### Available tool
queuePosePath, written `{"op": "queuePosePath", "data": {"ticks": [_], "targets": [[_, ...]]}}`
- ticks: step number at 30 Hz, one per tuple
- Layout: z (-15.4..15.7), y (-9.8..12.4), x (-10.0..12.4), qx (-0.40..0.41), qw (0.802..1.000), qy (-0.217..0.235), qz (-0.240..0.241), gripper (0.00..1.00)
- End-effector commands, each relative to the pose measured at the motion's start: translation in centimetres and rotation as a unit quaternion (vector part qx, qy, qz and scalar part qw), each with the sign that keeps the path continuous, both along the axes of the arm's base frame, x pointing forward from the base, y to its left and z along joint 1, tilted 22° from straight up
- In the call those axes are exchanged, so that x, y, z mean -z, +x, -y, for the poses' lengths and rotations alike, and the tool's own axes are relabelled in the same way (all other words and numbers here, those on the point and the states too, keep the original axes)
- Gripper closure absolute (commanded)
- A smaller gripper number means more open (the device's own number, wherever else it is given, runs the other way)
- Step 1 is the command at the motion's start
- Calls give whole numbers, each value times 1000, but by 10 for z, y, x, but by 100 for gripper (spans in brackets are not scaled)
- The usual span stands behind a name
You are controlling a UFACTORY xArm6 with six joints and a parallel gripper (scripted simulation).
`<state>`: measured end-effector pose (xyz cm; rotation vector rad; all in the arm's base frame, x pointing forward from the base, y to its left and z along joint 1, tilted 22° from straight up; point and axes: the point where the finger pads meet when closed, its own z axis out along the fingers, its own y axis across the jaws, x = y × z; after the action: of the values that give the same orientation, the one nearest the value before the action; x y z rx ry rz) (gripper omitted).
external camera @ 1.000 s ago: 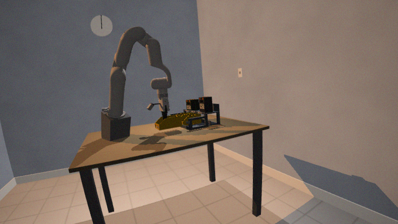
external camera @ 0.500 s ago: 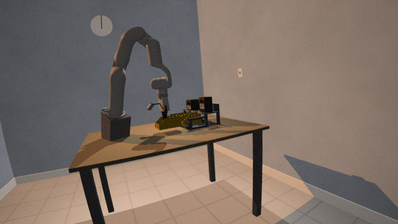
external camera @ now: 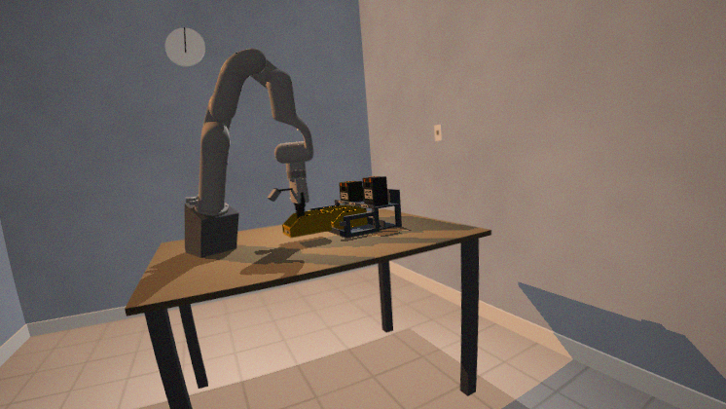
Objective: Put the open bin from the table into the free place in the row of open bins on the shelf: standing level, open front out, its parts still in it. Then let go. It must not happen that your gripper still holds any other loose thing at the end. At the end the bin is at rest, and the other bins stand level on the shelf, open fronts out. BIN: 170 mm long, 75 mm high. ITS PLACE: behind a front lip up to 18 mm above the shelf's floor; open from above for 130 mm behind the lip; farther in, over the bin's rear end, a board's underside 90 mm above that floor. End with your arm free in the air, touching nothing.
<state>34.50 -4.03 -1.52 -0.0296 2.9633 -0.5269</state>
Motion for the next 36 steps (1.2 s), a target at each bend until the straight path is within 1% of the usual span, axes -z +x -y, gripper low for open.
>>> {"op": "queuePosePath", "data": {"ticks": [1,6,11,23,28,36], "targets": [[0,1,-1,0,1000,0,1,100],[0,1,-1,0,1000,0,1,100],[-2,16,-2,0,1000,0,1,100],[-2,16,-2,0,1000,0,1,100],[-4,38,-5,0,1000,0,1,100],[-4,38,-5,0,1000,0,1,100]]}}
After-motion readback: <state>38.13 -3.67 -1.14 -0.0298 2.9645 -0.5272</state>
